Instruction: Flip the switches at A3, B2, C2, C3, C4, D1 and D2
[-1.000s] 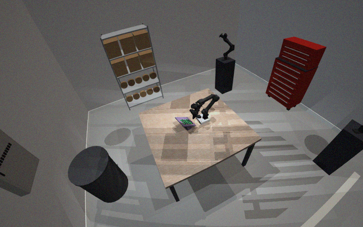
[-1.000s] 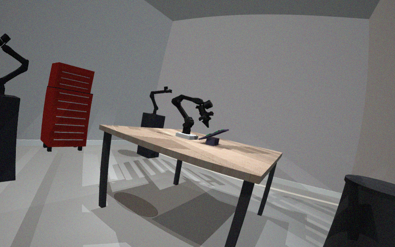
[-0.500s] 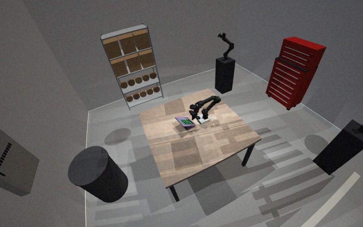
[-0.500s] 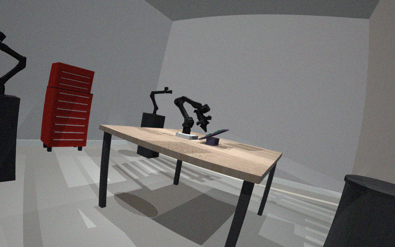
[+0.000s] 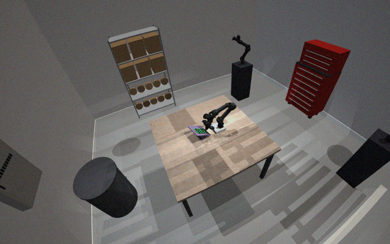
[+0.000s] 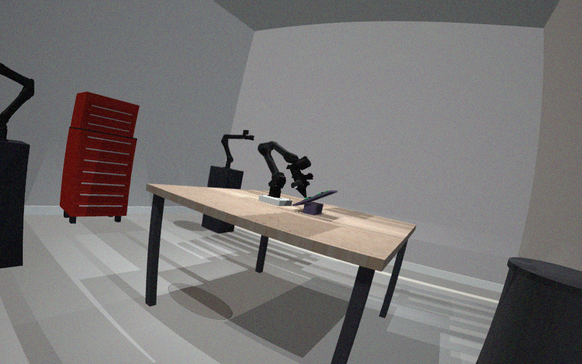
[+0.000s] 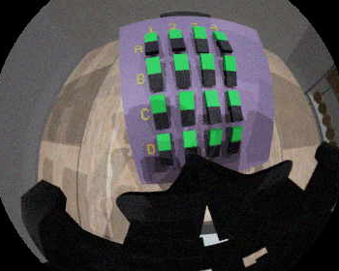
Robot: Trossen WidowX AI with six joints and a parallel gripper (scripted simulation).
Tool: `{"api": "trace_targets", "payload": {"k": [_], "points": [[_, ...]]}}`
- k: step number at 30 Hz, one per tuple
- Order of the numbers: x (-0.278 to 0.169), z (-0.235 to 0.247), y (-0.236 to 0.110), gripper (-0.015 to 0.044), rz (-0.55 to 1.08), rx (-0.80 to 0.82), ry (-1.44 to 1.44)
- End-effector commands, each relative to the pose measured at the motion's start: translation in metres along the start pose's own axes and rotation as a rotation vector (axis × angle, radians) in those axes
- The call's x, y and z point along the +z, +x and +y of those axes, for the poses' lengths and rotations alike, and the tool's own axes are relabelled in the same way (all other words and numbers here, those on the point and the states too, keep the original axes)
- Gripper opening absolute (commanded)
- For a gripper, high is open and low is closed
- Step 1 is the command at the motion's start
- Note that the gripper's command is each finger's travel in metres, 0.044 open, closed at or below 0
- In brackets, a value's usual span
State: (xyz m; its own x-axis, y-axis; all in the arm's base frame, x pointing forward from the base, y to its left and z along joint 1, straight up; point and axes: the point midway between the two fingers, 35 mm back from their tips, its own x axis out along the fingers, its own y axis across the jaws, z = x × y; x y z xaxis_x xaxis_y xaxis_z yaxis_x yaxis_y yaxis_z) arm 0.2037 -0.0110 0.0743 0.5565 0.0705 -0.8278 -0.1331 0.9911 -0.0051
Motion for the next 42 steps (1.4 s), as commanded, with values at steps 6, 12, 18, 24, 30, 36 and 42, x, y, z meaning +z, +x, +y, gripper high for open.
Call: {"api": "trace_targets", "payload": {"k": [6,12,18,24,30,36,42], "points": [[-0.0014,0.0000,0.0055,0.0000,0.006,-0.002,0.002],[-0.0014,0.0000,0.0055,0.0000,0.006,-0.002,0.002],[-0.0014,0.0000,0.0056,0.0000,0.006,-0.002,0.002],[-0.0014,0.0000,0.0064,0.0000,0.006,-0.002,0.002],[-0.0014,0.0000,0.0073,0.0000,0.006,-0.002,0.002],[-0.0015,0.0000,0.0081,0.0000,0.006,-0.002,0.002],[-0.0015,0.0000,0.0089,0.0000,0.006,-0.002,0.002]]}}
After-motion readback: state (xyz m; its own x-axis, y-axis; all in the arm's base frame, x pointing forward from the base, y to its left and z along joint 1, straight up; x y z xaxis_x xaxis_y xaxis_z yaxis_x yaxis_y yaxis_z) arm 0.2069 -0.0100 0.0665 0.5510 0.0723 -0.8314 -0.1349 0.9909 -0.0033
